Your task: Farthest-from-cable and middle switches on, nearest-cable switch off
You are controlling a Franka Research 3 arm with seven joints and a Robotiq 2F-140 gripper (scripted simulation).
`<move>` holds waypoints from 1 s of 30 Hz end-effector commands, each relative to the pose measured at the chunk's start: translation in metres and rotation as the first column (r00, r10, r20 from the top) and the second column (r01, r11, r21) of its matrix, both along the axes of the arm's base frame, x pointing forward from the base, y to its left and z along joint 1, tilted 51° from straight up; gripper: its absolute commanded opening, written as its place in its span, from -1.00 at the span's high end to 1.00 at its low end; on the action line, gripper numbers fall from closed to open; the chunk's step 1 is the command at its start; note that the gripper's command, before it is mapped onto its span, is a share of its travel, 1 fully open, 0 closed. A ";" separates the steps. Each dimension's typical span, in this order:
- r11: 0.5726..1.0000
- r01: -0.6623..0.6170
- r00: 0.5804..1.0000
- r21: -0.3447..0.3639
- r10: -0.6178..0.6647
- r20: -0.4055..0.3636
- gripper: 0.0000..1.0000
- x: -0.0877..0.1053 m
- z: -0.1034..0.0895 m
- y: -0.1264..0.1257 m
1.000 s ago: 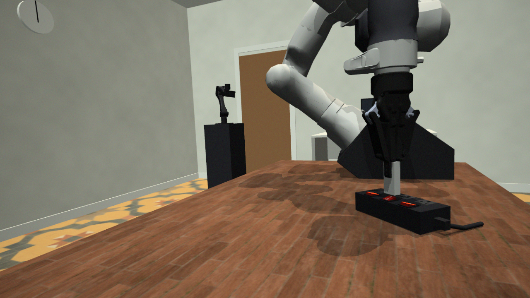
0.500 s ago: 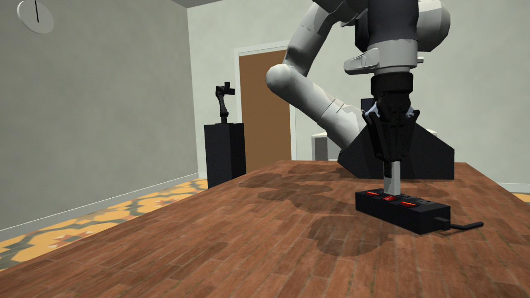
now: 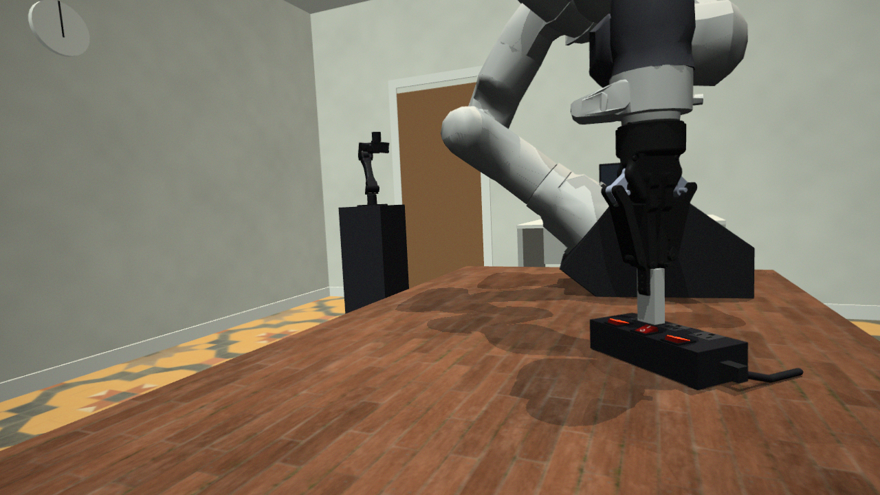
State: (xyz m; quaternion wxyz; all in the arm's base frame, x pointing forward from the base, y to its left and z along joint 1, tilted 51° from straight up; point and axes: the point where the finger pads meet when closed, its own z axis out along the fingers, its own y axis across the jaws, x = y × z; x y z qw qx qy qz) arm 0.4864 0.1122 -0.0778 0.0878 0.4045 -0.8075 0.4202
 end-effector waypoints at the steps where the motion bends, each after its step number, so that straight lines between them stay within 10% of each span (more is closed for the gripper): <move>1: 1.000 0.003 1.000 0.001 -0.003 0.004 1.00 0.000 0.000 0.001; 30: 1.000 0.003 1.000 0.001 -0.003 0.004 1.00 0.002 -0.005 -0.006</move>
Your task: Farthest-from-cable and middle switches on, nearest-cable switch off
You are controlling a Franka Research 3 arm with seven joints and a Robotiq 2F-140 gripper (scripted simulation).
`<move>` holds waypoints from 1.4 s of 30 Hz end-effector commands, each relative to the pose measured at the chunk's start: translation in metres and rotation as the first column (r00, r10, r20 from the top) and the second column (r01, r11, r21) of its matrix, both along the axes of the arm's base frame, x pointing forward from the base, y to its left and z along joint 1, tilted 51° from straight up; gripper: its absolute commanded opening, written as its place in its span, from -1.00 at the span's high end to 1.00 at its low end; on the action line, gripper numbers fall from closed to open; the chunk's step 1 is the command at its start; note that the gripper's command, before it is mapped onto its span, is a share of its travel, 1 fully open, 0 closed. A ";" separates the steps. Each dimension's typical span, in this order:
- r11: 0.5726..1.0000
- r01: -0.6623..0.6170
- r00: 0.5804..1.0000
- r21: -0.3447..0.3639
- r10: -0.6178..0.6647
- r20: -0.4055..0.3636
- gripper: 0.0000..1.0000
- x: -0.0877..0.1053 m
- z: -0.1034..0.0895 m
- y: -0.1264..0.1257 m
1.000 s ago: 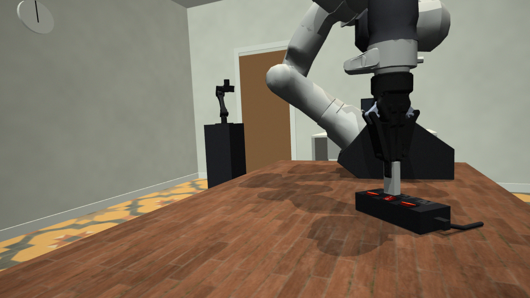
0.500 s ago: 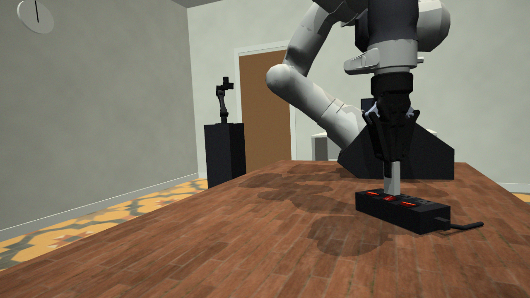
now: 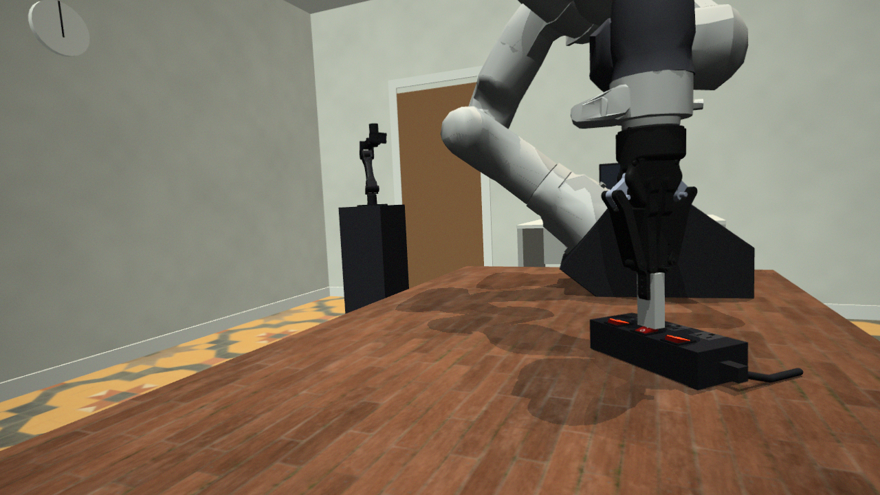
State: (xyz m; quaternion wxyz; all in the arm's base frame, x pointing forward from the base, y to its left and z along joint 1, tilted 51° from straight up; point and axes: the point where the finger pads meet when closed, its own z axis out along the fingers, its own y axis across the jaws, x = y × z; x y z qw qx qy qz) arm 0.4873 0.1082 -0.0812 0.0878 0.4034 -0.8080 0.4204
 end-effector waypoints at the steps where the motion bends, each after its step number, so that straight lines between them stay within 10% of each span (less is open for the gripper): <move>1: 1.000 0.001 1.000 0.001 -0.001 0.003 1.00 0.001 -0.002 -0.002; 42: 1.000 0.001 1.000 0.001 -0.001 0.003 1.00 -0.006 0.022 0.026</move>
